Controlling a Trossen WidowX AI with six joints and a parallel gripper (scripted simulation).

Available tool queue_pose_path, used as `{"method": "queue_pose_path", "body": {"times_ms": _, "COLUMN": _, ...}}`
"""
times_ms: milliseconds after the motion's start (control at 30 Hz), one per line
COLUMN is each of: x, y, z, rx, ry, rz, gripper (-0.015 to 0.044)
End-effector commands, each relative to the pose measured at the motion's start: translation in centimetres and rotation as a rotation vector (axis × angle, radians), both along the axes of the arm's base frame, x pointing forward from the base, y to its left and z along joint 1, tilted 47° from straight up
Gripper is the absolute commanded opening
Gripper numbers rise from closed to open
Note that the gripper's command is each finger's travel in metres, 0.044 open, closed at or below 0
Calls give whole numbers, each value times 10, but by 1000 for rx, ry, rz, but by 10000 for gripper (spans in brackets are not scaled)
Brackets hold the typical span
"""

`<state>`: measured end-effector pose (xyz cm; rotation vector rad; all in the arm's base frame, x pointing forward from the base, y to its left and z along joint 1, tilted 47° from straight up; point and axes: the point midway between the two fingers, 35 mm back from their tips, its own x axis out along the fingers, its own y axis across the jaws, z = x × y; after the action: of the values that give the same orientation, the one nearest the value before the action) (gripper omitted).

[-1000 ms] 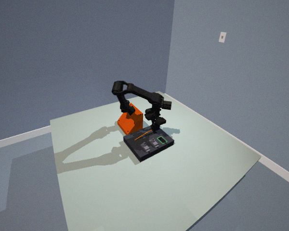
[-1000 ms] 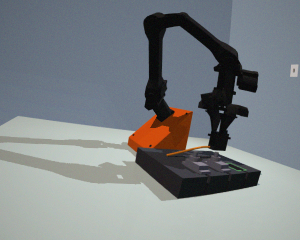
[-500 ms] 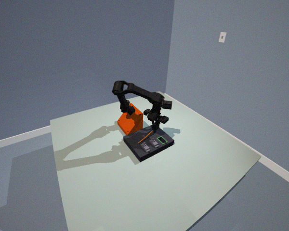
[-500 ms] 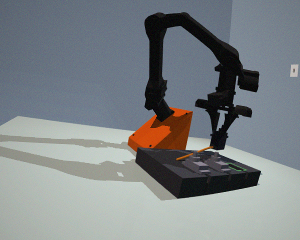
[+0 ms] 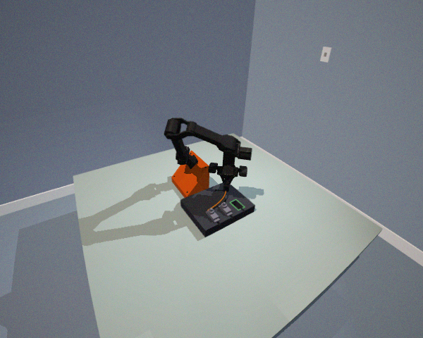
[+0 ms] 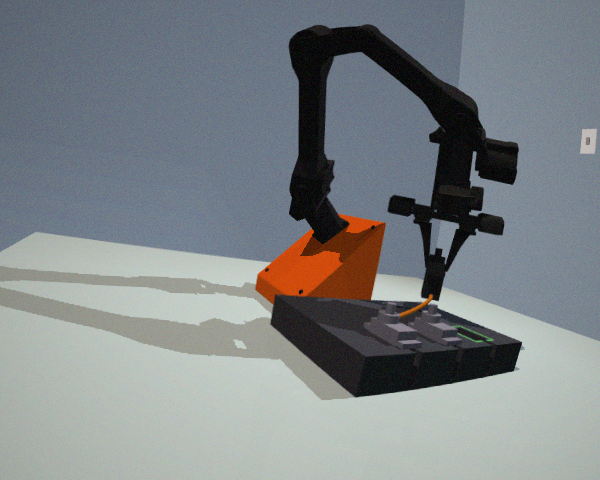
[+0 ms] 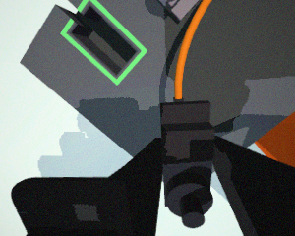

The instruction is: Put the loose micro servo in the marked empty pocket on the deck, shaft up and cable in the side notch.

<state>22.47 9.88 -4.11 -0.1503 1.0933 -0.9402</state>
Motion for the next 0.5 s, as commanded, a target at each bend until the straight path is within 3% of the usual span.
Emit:
{"method": "queue_pose_path", "body": {"times_ms": 0, "x": 0, "y": 1, "z": 0, "rx": -13, "ry": 97, "rz": 92, "gripper": 0}}
{"method": "queue_pose_path", "body": {"times_ms": 467, "x": 0, "y": 1, "z": 0, "rx": -74, "ry": 432, "rz": 418, "gripper": 0}}
